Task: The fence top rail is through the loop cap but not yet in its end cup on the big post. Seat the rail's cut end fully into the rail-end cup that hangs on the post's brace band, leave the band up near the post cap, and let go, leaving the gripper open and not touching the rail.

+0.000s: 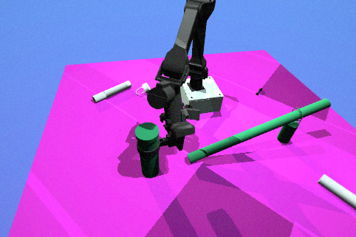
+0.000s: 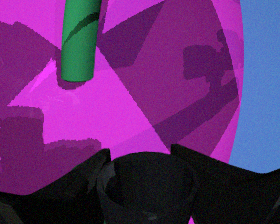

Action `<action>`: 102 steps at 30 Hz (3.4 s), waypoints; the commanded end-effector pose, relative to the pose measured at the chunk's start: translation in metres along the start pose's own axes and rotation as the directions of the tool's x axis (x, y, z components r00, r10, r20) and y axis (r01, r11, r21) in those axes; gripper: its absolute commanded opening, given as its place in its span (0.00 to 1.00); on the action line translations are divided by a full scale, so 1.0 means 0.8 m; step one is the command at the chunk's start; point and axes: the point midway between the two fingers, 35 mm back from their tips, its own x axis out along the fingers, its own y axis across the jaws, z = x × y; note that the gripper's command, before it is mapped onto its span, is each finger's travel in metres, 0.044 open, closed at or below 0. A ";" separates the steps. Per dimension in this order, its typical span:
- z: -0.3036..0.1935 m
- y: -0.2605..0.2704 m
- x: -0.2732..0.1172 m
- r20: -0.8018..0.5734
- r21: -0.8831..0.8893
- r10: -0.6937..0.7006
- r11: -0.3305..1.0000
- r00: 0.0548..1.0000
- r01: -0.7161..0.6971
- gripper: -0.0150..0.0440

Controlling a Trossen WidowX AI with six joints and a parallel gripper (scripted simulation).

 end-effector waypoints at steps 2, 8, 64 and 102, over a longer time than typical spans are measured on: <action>0.000 -0.004 0.002 -0.021 0.033 -0.002 0.999 1.000 0.002 0.25; 0.000 -0.006 0.004 -0.031 0.051 -0.001 0.999 1.000 0.003 0.25; 0.088 -0.050 -0.059 -0.019 0.437 0.007 0.899 1.000 0.002 1.00; 0.200 -0.073 -0.147 -0.041 0.995 0.000 -0.094 0.999 0.040 1.00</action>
